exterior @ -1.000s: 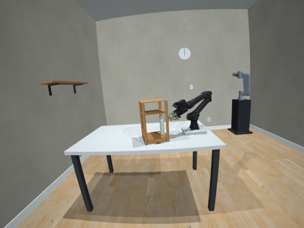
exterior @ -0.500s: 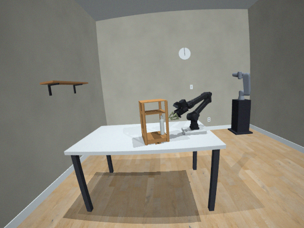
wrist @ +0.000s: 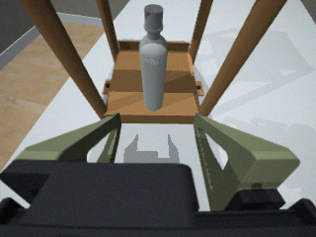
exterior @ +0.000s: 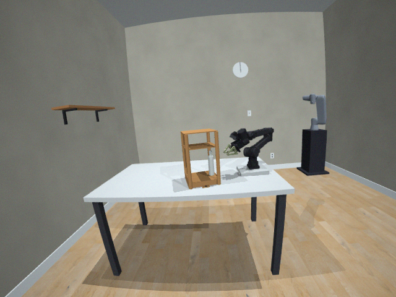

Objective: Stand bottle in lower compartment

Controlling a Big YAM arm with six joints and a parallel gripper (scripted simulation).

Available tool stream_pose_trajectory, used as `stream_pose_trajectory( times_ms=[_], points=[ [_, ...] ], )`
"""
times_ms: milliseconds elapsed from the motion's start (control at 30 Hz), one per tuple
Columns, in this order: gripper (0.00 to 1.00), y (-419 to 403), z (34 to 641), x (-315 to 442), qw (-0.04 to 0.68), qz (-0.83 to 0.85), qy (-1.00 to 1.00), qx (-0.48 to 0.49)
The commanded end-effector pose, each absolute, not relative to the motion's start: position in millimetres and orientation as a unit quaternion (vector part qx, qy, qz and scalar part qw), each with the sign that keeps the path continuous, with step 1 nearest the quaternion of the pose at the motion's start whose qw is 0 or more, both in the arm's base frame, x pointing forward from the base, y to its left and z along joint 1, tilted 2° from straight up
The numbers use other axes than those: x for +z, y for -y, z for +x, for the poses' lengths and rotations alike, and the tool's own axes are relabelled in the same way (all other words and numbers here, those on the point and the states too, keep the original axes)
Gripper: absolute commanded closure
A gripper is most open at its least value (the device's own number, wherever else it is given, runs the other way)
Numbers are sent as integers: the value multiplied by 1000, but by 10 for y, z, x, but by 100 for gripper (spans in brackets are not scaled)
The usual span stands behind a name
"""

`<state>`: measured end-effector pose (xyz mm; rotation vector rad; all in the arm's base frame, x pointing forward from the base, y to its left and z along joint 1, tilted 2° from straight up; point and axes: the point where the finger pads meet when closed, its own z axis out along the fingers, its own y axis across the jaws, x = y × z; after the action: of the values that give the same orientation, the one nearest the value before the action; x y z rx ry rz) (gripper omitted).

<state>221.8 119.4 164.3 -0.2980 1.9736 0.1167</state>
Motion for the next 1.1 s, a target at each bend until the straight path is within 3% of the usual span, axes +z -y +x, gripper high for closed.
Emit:
stream_pose_trajectory(
  times_ms=[0,1067],
  points=[
    [27,-1210,2002,2119,557,-109,-819,81],
    [27,-1099,1526,2313,548,-110,-826,81]
  ],
)
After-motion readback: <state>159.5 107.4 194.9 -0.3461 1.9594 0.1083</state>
